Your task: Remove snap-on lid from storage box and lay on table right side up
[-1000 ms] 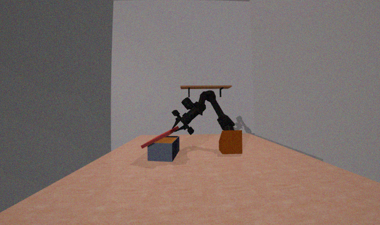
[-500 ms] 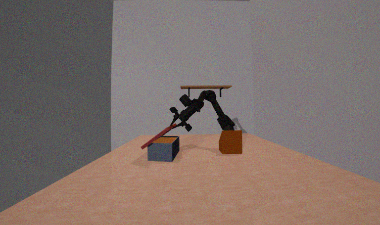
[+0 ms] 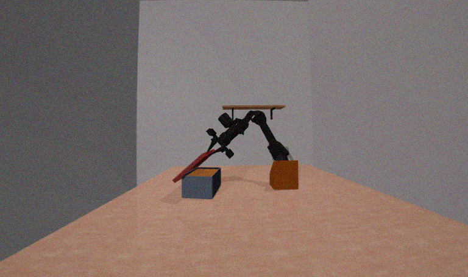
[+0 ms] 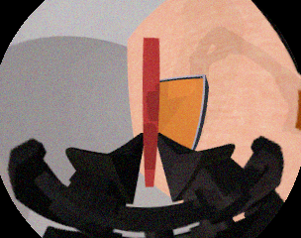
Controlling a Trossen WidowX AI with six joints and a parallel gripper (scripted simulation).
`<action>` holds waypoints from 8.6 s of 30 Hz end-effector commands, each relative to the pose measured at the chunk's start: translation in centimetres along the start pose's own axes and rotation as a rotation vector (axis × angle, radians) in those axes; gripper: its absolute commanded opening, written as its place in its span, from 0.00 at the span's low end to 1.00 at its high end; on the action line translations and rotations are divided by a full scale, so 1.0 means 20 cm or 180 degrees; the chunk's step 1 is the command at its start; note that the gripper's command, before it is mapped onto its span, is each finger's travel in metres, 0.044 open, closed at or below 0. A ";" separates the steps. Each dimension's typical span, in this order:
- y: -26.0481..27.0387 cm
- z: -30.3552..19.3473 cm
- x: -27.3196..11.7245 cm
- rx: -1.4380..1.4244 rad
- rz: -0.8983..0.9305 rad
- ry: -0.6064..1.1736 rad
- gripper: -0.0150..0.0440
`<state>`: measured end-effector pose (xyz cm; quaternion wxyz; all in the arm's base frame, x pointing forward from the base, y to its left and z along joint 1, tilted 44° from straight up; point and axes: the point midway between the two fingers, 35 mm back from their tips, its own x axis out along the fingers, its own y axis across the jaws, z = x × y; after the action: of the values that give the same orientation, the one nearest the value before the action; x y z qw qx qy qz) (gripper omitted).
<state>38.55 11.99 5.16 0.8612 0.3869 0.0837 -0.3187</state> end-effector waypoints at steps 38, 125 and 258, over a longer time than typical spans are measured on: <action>0.14 0.07 -0.13 0.0035 0.0025 -0.0002 0.25; 0.07 0.93 -0.20 0.0013 0.0020 -0.0011 0.25; -0.18 1.65 -0.12 -0.0001 0.0033 -0.0034 0.25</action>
<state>30.95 -12.39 26.74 0.8613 0.3855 0.0759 -0.3220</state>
